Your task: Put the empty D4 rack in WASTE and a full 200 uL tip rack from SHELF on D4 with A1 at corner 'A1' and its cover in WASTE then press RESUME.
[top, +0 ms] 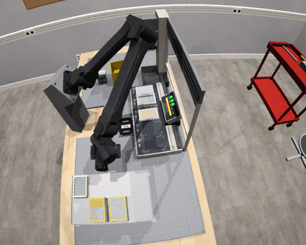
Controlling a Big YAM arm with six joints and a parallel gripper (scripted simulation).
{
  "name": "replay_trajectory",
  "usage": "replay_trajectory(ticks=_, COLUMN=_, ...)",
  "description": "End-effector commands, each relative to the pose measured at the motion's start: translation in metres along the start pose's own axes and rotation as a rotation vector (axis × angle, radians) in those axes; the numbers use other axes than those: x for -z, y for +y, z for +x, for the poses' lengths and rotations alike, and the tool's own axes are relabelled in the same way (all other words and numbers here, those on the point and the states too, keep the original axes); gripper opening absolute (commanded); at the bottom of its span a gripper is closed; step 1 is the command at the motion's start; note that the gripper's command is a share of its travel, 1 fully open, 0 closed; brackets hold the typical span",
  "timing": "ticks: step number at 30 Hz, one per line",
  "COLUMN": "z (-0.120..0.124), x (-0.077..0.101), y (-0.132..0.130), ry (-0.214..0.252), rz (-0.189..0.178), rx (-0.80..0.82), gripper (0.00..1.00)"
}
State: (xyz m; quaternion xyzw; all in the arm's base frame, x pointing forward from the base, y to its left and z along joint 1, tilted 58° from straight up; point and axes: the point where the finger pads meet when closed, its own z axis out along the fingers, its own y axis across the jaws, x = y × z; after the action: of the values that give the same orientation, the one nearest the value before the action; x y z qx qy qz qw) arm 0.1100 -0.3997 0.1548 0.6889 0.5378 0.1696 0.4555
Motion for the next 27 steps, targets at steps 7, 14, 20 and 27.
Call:
replay_trajectory(ticks=7, z=-0.047, x=0.005, y=0.002, ry=-0.016, rz=0.001, rx=0.028, gripper=1.0)
replay_trajectory(ticks=14, z=-0.083, x=0.006, y=0.003, ry=-0.018, rz=0.001, rx=0.028, gripper=1.0)
replay_trajectory(ticks=20, z=-0.103, x=0.006, y=0.004, ry=-0.019, rz=0.001, rx=0.028, gripper=1.0)
replay_trajectory(ticks=27, z=-0.139, x=0.008, y=0.005, ry=-0.021, rz=0.001, rx=0.029, gripper=1.0)
